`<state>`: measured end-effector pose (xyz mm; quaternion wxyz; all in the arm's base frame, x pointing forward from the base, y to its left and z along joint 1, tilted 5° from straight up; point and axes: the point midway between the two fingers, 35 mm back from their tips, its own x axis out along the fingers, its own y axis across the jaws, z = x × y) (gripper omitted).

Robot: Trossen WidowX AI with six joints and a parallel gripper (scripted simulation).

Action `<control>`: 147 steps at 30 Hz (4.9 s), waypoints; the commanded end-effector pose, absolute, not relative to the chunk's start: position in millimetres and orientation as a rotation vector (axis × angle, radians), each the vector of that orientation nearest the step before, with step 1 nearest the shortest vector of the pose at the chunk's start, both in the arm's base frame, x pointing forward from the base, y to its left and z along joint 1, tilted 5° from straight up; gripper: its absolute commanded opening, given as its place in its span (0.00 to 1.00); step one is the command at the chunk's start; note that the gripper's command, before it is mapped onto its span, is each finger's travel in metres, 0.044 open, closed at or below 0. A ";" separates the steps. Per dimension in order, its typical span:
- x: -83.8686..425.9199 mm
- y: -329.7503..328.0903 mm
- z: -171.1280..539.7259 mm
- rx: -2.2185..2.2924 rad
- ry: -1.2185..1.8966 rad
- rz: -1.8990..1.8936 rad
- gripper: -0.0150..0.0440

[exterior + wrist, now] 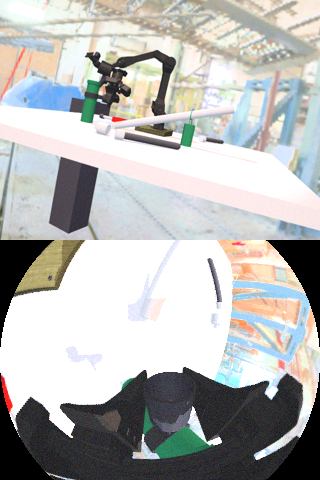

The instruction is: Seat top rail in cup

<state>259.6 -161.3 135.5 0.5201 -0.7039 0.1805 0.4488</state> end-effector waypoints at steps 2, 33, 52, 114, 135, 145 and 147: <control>263.5 -159.5 135.9 -1.667 0.464 1.041 0.25; 285.1 -152.9 138.5 -1.544 0.631 0.860 0.25; 285.2 -152.8 138.5 -1.544 0.631 0.859 0.25; 230.7 3.3 263.1 -0.005 0.944 0.020 1.00; 246.8 21.4 221.0 0.631 1.162 -0.393 1.00; 253.3 40.6 178.5 1.143 1.201 -1.012 1.00; 253.3 40.6 178.5 1.143 1.201 -1.012 1.00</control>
